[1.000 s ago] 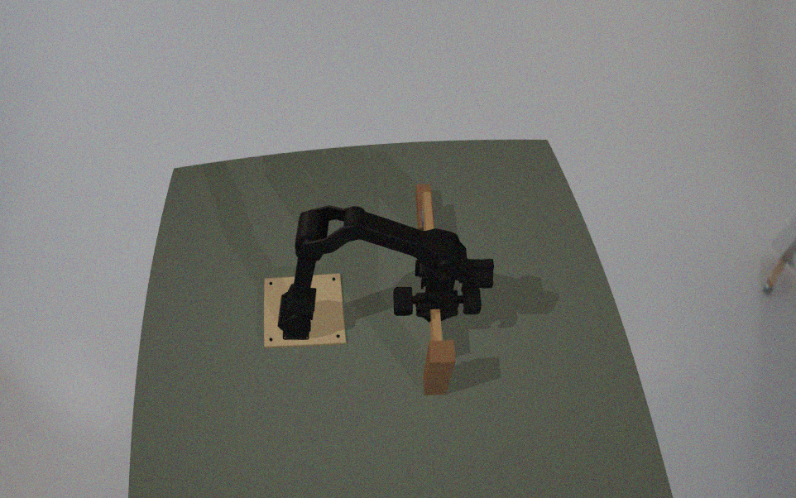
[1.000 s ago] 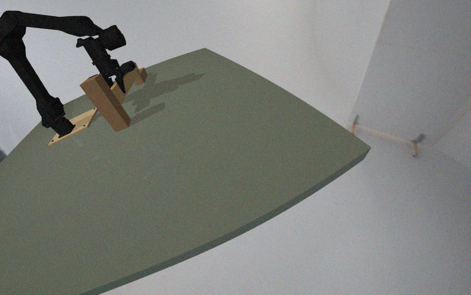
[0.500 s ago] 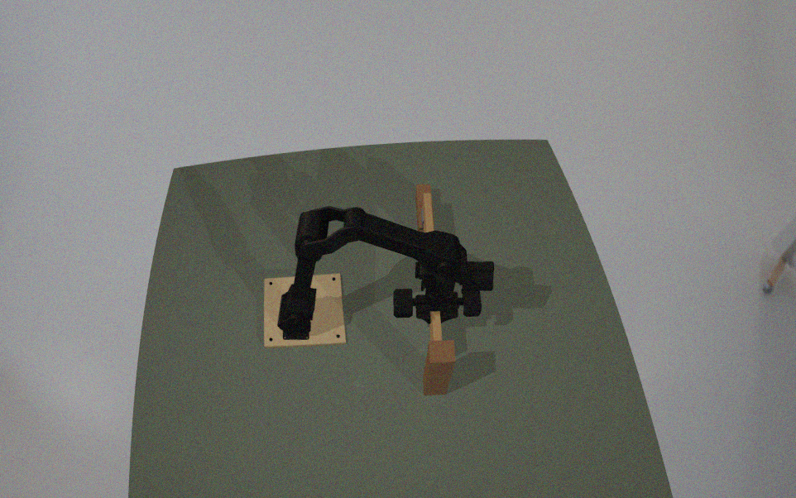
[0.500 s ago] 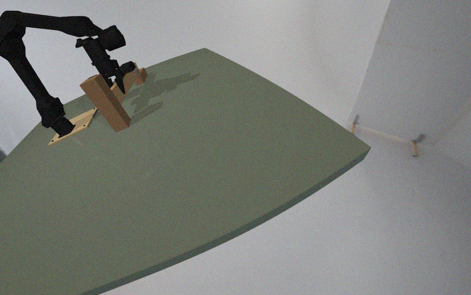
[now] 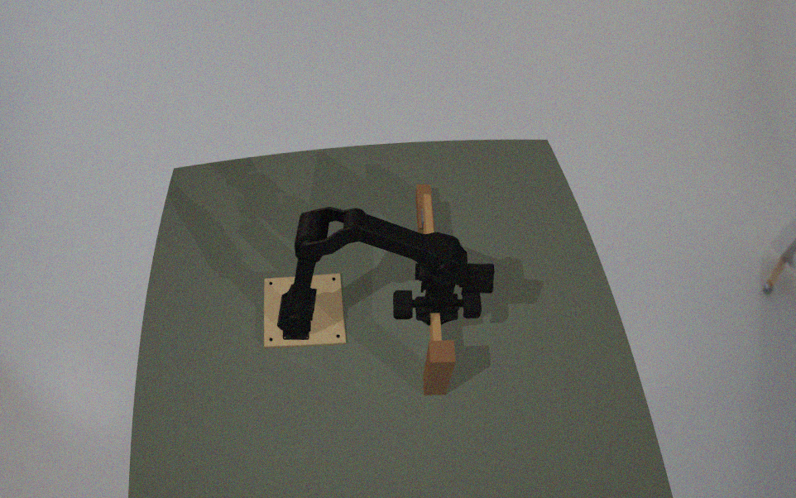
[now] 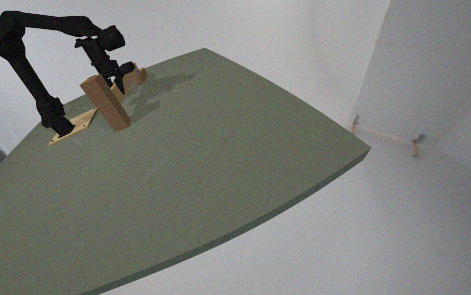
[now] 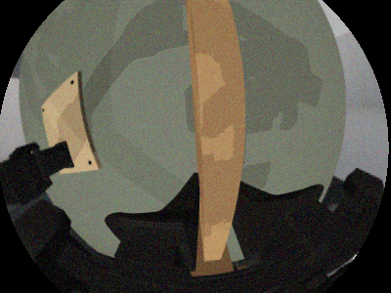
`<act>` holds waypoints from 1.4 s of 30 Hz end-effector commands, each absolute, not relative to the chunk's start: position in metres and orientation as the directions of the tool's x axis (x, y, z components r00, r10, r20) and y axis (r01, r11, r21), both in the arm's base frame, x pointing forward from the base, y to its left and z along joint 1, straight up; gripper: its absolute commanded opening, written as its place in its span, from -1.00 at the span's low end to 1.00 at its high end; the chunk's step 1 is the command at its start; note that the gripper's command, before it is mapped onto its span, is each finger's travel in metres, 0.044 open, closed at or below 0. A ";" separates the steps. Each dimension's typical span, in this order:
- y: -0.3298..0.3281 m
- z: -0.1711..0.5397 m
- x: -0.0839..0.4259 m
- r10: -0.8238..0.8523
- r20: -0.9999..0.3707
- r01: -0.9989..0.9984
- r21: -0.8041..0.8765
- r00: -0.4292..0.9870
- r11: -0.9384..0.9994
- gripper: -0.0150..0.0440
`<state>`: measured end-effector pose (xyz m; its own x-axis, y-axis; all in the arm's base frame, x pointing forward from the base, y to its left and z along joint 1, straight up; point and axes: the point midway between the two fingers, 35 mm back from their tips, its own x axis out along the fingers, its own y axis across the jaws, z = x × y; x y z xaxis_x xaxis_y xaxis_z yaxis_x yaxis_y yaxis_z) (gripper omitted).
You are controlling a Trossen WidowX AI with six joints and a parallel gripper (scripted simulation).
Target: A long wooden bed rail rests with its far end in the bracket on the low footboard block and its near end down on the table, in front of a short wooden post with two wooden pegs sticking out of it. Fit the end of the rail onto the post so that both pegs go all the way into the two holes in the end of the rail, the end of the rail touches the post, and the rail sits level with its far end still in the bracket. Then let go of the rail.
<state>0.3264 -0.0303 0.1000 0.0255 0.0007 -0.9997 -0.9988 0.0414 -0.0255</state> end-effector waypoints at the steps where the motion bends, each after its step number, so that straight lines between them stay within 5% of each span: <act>1: -0.033 0.103 0.327 -0.002 -0.999 -0.999 -0.032 0.032 0.039 -0.49; 42: -0.045 0.101 0.327 -0.003 -0.999 -0.999 -0.032 0.032 0.039 -0.49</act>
<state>0.3266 -0.0424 0.1005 0.0267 0.0015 -0.9996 -0.9989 0.0394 -0.0266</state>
